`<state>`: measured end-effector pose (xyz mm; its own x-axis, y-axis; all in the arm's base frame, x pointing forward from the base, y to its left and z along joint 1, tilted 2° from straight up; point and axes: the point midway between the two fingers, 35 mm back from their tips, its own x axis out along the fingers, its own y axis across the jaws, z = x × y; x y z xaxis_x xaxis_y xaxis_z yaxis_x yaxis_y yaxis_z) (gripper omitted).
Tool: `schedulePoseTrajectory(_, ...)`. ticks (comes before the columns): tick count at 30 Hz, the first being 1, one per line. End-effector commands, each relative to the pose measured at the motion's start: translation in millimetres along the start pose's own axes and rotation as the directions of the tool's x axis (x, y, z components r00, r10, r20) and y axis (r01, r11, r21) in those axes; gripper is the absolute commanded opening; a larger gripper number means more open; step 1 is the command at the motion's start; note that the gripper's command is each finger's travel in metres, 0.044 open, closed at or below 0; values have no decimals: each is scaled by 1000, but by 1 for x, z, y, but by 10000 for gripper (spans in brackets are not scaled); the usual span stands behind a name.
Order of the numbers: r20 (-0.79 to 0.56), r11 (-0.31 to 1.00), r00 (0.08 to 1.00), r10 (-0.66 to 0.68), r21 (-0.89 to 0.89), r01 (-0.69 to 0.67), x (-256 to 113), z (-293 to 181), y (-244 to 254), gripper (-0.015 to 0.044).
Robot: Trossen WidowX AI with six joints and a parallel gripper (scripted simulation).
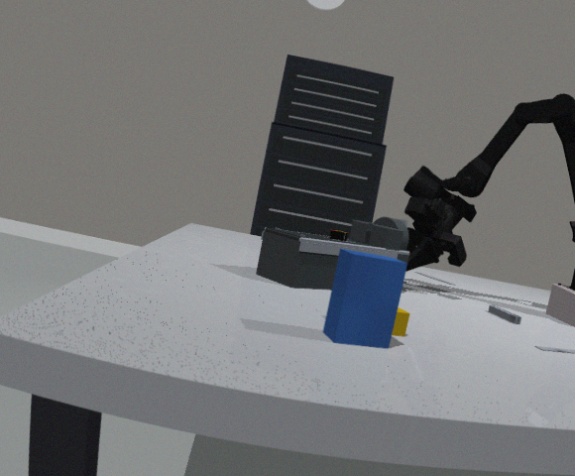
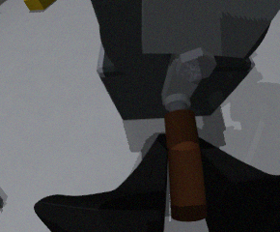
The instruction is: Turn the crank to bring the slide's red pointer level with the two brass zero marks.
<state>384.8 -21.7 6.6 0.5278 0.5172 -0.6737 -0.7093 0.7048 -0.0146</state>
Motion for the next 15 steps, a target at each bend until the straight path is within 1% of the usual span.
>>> schedulePoseTrajectory(1,1,1000,1000,17,7,-17,-1,0,9,0)
schedulePoseTrajectory(15,1,1000,1000,17,7,-17,-4,4,18,0)
